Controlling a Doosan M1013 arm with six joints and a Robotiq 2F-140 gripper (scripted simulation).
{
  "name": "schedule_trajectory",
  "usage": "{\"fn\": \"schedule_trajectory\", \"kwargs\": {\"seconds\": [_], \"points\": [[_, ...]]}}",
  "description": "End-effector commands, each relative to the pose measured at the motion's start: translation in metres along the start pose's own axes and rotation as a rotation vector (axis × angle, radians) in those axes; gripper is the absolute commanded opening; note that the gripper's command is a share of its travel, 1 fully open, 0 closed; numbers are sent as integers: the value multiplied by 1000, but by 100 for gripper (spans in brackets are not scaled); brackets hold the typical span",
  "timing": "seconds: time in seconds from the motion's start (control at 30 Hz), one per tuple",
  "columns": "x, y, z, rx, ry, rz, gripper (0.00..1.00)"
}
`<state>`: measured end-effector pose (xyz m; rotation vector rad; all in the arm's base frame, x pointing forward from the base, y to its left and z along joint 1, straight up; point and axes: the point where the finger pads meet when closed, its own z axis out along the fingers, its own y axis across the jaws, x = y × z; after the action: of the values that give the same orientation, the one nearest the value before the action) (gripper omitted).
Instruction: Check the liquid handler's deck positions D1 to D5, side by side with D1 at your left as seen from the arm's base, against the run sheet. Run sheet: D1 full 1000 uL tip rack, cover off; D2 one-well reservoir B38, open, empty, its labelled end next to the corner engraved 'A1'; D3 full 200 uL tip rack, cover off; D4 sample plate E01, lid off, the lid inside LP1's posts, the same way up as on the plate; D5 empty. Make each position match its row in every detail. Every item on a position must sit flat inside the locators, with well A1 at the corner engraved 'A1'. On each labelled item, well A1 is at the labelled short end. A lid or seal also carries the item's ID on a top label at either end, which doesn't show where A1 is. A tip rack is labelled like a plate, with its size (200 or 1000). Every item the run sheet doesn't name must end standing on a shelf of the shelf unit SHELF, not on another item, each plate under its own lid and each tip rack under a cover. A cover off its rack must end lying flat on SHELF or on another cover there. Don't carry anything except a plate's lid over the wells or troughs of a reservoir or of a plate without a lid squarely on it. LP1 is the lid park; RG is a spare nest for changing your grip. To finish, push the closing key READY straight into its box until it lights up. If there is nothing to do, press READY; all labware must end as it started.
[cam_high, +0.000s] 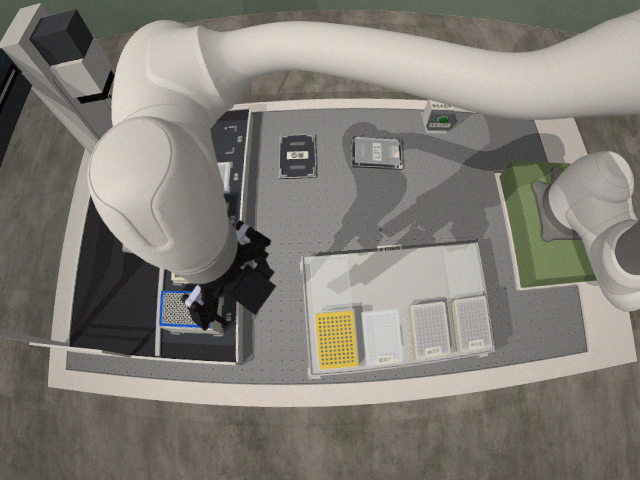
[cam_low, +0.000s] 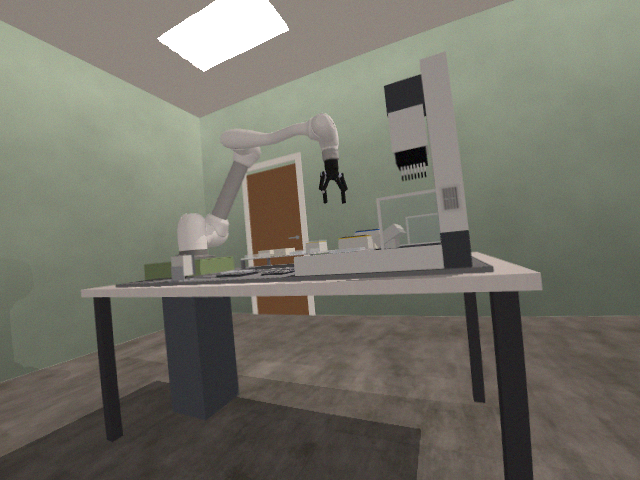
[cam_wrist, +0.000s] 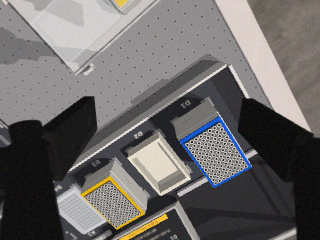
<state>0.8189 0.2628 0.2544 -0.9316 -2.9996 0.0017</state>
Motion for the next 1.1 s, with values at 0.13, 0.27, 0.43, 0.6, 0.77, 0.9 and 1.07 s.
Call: {"fn": "schedule_trajectory", "kwargs": {"seconds": [0.13,0.27,0.43,0.6,0.77,0.9,1.07], "points": [[0,0,-1,-2,-1,-133,79],[0,0,-1,-2,-1,-173,79],[-16,12,-1,-1,-1,-273,79],[-36,27,-1,-1,-1,-373,79],[-52,39,-1,-1,-1,-453,79],[-65,48,-2,-1,-1,-513,79],[-85,62,-2,-1,-1,-613,79]]}}
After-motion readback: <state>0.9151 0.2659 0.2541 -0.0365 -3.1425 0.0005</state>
